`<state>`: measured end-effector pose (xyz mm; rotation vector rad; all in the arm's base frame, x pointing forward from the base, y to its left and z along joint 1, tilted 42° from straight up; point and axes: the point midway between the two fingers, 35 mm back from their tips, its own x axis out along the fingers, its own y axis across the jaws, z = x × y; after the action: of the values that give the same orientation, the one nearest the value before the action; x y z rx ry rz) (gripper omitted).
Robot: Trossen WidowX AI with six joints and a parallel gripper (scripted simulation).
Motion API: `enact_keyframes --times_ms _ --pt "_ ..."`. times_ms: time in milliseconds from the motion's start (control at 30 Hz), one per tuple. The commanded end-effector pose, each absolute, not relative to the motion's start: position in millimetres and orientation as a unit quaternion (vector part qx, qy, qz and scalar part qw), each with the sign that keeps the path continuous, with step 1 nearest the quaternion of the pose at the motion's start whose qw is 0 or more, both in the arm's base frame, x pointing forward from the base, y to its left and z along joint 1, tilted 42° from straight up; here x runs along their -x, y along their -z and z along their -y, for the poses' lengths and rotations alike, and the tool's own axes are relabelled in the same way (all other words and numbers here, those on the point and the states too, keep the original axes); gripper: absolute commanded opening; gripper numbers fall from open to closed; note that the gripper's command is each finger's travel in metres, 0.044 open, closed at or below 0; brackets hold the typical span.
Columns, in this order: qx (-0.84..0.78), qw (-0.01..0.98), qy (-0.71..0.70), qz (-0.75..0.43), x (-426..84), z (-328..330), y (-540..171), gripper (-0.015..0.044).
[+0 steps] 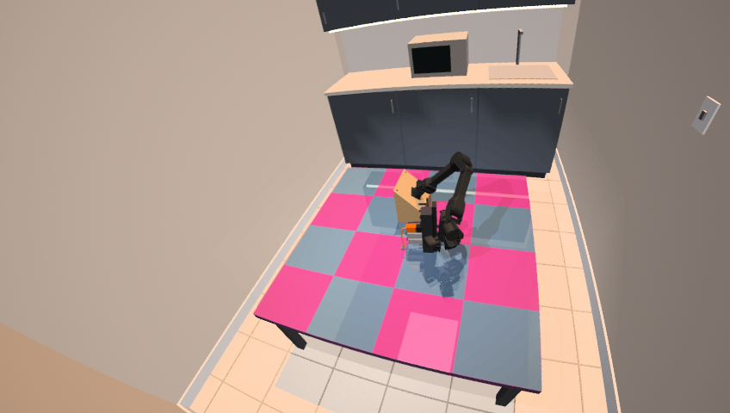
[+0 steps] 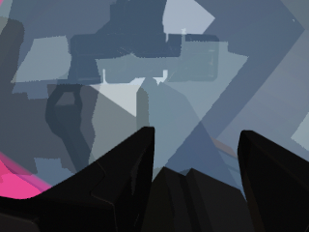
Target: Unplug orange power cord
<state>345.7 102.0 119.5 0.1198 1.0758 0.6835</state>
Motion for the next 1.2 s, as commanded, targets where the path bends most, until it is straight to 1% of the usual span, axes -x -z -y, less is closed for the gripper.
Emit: enact_keyframes --times_ms 0,167,333,533,633,667,700,1167 --pt "-0.132 0.810 -0.209 -0.532 -364 -52 -115 0.0160" --pt "-0.215 0.796 -0.126 -0.552 -366 -8 -106 0.0160" --pt "-0.377 0.725 0.006 -0.576 -351 55 -82 0.0160" --pt "-0.569 0.538 0.153 -0.603 -302 88 -53 0.0160" --pt "-0.676 0.368 0.249 -0.587 -267 103 -42 0.0160" --pt "-0.693 0.333 0.266 -0.581 -260 105 -41 0.0160" --pt "-0.699 0.320 0.271 -0.579 -258 105 -40 0.0160" --pt "-0.699 0.320 0.271 -0.579 -259 104 -42 0.0160"
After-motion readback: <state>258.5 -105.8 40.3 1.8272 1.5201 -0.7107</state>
